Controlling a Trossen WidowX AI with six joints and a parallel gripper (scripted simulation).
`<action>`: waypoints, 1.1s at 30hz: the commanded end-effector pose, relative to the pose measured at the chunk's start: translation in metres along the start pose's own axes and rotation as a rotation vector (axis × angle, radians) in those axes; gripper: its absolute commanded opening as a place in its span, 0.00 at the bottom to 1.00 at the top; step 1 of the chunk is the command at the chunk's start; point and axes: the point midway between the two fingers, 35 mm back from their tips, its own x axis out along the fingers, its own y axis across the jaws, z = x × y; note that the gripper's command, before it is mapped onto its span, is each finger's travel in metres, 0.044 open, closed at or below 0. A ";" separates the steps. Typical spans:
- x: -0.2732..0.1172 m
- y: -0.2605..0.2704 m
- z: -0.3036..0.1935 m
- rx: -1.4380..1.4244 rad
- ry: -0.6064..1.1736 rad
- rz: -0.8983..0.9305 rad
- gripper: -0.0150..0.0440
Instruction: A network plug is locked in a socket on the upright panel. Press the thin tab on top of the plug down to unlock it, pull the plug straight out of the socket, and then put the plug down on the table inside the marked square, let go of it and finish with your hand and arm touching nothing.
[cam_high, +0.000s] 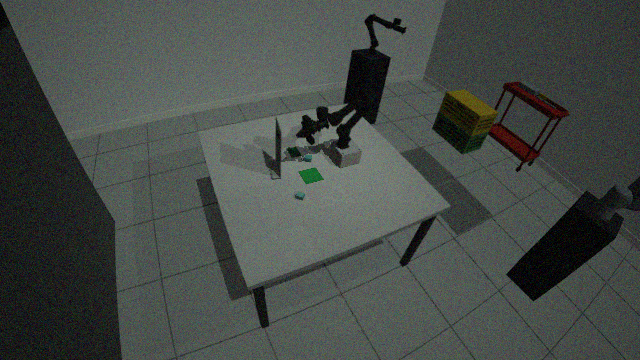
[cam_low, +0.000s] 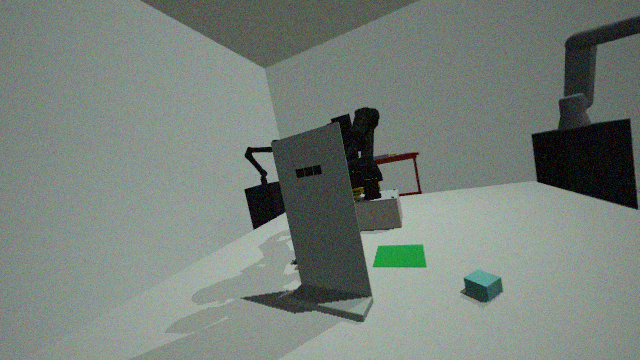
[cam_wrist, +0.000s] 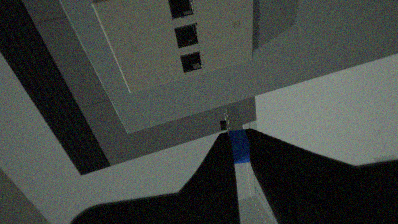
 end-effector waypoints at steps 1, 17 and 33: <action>0.007 -0.019 -0.008 0.011 0.013 -0.082 0.25; 0.013 -0.098 -0.046 -0.016 0.078 -0.417 0.25; -0.010 -0.172 -0.077 -0.138 0.128 -0.743 0.25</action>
